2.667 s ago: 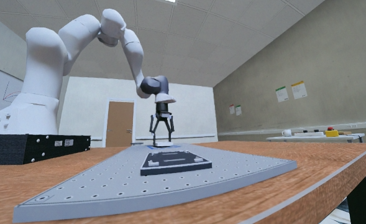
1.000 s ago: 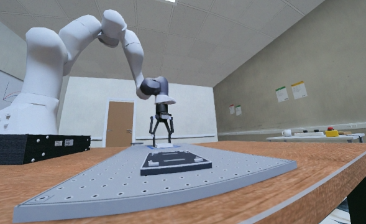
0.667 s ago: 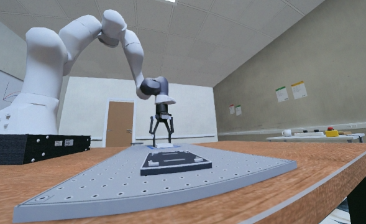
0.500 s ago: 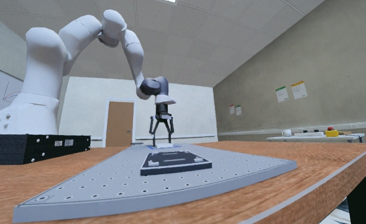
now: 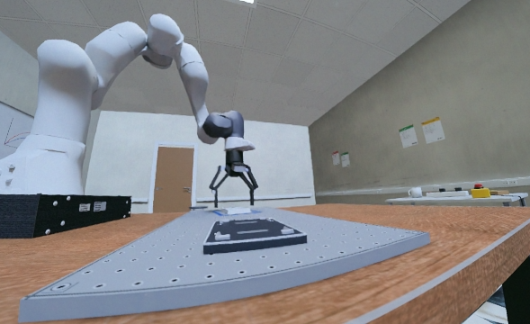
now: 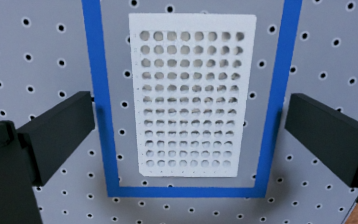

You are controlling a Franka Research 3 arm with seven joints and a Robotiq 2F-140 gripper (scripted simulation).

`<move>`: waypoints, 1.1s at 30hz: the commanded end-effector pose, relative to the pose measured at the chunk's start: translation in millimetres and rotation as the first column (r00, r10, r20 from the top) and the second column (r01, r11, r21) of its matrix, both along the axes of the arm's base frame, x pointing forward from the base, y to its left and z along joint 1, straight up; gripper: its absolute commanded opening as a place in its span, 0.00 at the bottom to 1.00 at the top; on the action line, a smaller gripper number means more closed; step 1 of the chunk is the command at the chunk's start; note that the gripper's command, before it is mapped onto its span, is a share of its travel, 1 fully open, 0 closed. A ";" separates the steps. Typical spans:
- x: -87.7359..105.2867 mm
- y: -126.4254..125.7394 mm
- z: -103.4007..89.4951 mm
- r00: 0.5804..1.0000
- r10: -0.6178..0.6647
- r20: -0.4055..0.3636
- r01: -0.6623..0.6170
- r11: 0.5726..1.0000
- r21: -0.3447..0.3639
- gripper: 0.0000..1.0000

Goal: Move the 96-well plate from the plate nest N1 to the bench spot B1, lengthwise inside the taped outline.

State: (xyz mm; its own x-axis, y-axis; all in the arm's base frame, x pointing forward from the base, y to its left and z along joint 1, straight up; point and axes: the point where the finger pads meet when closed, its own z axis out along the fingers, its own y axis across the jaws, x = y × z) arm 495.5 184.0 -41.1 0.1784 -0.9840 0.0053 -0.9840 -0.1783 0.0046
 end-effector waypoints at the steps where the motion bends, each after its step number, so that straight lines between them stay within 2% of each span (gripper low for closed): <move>1: -0.1 0.1 -1.2 1.000 0.000 -0.001 0.000 1.000 0.001 1.00; 11: -0.1 0.1 -1.2 1.000 0.000 -0.001 0.000 1.000 0.001 1.00; 33: 0.1 0.4 52.1 1.000 0.000 -0.001 0.000 1.000 0.001 1.00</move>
